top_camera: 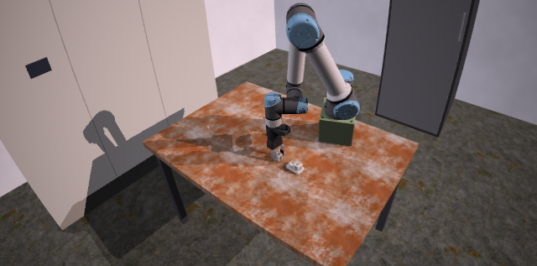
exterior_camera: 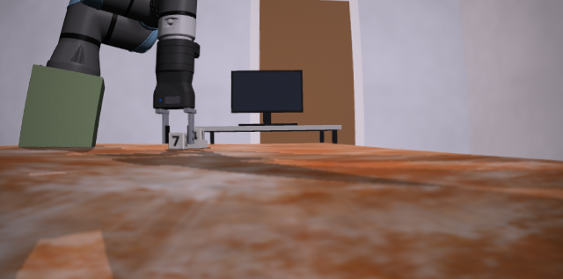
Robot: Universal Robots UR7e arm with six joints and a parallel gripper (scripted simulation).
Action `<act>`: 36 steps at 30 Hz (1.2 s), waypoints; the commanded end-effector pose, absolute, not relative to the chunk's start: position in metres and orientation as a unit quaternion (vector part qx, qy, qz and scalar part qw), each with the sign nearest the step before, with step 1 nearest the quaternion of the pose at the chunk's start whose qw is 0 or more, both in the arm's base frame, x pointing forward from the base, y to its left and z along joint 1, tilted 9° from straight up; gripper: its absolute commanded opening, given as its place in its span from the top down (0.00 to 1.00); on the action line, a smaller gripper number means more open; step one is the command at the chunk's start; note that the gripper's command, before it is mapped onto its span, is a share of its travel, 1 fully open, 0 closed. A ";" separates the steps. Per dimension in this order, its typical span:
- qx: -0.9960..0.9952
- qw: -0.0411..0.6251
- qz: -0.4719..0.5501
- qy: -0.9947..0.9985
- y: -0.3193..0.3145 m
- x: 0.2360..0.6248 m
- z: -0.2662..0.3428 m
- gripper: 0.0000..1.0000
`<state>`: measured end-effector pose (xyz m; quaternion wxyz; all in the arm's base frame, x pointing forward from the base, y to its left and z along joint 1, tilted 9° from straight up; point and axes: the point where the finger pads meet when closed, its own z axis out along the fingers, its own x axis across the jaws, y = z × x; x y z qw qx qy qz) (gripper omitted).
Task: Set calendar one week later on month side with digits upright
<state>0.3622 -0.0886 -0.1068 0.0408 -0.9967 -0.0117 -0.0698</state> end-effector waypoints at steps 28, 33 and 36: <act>-0.997 0.040 -0.070 -0.012 -0.089 0.363 -0.107 0.10; -0.997 0.040 -0.070 -0.012 -0.089 0.363 -0.107 0.10; -0.997 0.040 -0.070 -0.012 -0.089 0.363 -0.107 0.40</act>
